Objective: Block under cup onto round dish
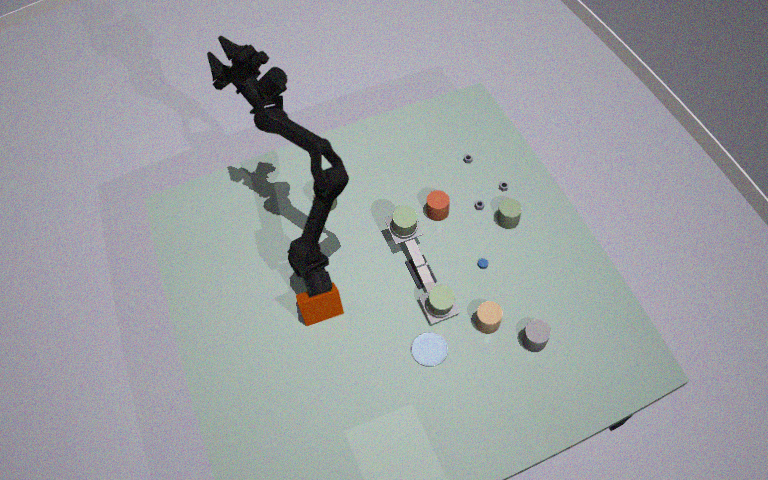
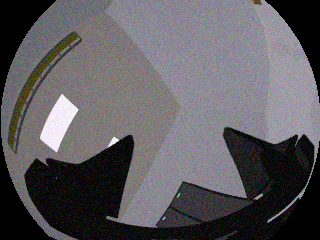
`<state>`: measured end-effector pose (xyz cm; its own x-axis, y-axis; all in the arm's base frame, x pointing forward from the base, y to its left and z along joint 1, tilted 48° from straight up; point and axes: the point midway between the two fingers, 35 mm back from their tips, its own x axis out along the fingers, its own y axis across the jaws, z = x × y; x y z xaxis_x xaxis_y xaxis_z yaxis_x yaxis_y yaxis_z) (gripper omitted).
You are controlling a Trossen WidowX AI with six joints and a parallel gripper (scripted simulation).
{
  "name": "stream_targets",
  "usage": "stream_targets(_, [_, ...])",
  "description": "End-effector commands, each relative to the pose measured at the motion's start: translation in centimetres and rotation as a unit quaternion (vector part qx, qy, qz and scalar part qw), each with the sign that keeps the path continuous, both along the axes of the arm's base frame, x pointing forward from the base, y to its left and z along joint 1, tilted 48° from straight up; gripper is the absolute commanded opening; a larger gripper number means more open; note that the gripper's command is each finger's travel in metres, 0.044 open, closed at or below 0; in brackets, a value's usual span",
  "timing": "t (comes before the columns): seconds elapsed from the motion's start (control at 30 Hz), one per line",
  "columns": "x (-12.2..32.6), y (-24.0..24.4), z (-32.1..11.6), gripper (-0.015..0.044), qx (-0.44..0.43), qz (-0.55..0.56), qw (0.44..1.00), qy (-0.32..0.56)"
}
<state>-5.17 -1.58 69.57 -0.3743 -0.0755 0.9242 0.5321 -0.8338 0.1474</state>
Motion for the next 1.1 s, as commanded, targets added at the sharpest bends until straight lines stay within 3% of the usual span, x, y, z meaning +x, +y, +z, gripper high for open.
stream_targets(0.0, [-2.2, 2.5, -0.8, 0.044, -0.013, -0.071, 0.997, -0.035])
stream_targets(0.5, [-5.6, 11.4, -4.1, 0.044, -0.057, -0.281, 0.948, -0.14])
stream_targets(1.07, [-2.5, 22.7, -9.6, 0.044, -0.129, -0.496, 0.821, -0.254])
